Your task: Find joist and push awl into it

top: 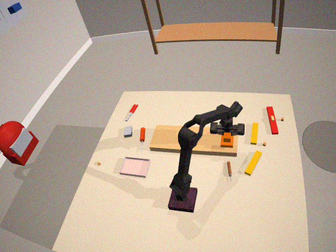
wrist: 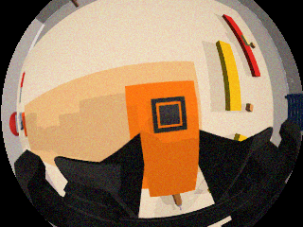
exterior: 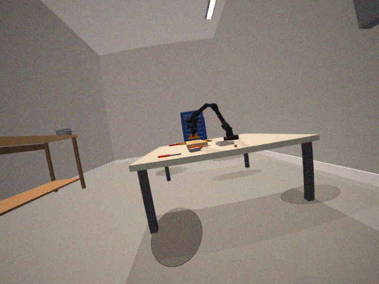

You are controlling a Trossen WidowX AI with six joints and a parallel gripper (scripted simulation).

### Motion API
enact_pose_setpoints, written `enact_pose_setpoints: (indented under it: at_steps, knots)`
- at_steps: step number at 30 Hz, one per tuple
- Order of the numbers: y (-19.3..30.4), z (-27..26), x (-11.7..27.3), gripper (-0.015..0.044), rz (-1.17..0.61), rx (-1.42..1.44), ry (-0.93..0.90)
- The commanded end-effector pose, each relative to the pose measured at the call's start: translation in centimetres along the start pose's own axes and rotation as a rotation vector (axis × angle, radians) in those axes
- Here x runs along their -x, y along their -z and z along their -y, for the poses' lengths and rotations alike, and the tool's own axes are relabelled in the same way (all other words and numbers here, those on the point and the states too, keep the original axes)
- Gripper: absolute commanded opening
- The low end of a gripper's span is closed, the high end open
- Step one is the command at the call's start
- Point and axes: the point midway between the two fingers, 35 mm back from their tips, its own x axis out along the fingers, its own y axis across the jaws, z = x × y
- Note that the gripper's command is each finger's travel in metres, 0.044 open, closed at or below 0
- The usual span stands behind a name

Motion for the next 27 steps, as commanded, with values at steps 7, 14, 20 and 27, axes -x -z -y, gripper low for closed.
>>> enact_pose_setpoints:
  at_steps: [7, 14, 20, 27]
  knots:
    - [0.2, 0.0, -1.1, 0.0, 0.006, 0.002, -0.001]
    - [0.5, -0.1, -2.1, 0.0, 0.006, 0.002, -0.001]
    - [0.5, -1.0, -2.2, 0.0, 0.006, 0.002, -0.002]
    - [0.5, -3.5, -2.2, 0.0, 0.006, 0.001, -0.005]
